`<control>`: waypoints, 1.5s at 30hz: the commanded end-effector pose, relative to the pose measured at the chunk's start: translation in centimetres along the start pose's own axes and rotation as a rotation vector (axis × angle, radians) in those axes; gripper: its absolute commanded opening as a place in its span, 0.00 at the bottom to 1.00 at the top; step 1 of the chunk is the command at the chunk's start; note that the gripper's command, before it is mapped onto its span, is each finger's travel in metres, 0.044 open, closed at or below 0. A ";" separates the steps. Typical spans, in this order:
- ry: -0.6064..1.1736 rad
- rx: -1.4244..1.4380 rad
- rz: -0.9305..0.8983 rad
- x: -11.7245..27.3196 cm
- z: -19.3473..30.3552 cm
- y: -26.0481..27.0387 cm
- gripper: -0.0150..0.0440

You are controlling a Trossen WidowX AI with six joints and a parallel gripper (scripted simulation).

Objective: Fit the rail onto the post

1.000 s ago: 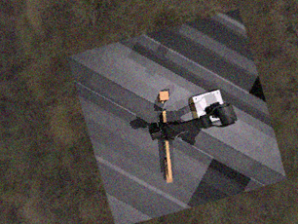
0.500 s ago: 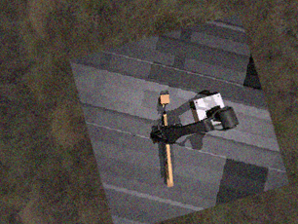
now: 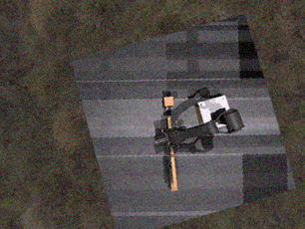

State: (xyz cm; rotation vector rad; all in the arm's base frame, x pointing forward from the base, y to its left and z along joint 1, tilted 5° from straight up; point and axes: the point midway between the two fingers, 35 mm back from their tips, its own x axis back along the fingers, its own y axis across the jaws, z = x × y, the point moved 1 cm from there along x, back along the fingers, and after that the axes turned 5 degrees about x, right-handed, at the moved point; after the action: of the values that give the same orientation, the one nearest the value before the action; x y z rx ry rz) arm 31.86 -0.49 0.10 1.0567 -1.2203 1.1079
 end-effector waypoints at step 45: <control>-0.002 0.001 0.004 0.1 0.3 -0.1 0.25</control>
State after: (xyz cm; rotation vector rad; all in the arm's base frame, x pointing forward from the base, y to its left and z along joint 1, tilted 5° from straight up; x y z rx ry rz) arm 31.93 -0.68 0.14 1.0559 -1.2217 1.1090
